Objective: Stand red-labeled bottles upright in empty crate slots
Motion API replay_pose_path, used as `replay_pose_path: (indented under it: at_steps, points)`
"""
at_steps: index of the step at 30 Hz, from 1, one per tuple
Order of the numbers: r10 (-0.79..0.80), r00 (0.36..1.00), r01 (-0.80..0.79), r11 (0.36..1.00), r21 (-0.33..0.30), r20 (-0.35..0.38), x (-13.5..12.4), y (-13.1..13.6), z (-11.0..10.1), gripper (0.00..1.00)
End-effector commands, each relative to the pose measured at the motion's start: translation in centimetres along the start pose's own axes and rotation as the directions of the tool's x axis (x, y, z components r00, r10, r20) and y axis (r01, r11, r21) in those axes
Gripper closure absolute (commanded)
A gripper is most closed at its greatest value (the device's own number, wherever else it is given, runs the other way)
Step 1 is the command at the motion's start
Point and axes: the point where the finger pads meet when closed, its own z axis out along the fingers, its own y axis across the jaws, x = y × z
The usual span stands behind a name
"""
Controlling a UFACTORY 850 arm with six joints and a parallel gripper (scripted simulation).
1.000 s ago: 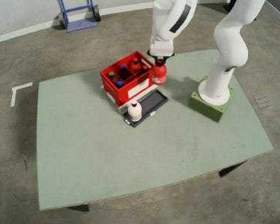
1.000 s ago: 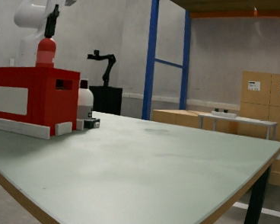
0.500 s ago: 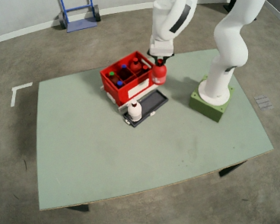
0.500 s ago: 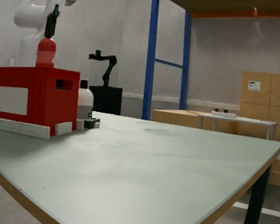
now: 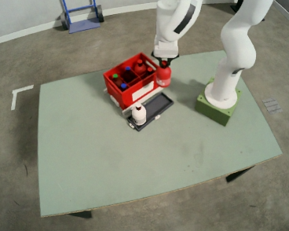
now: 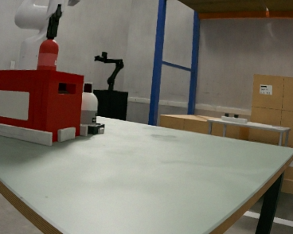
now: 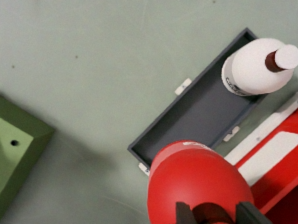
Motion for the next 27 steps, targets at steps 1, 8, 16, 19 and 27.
replay_pose_path:
  at_steps: [1,8,16,19,27]
  points:
    - [0.000,1.000,0.000,1.000,-0.002,0.000,-0.1,0.4,-0.1,1.00]
    - [0.000,1.000,0.000,1.000,-0.002,0.000,-0.3,0.9,-0.1,1.00]
    - [0.000,1.000,0.000,1.000,-0.002,0.000,-0.8,2.0,-0.1,1.00]
    - [0.000,1.000,0.000,1.000,-0.002,0.000,-1.0,2.6,-0.1,1.00]
    - [0.000,1.000,0.000,1.000,-0.002,0.000,-1.5,3.8,-0.1,1.00]
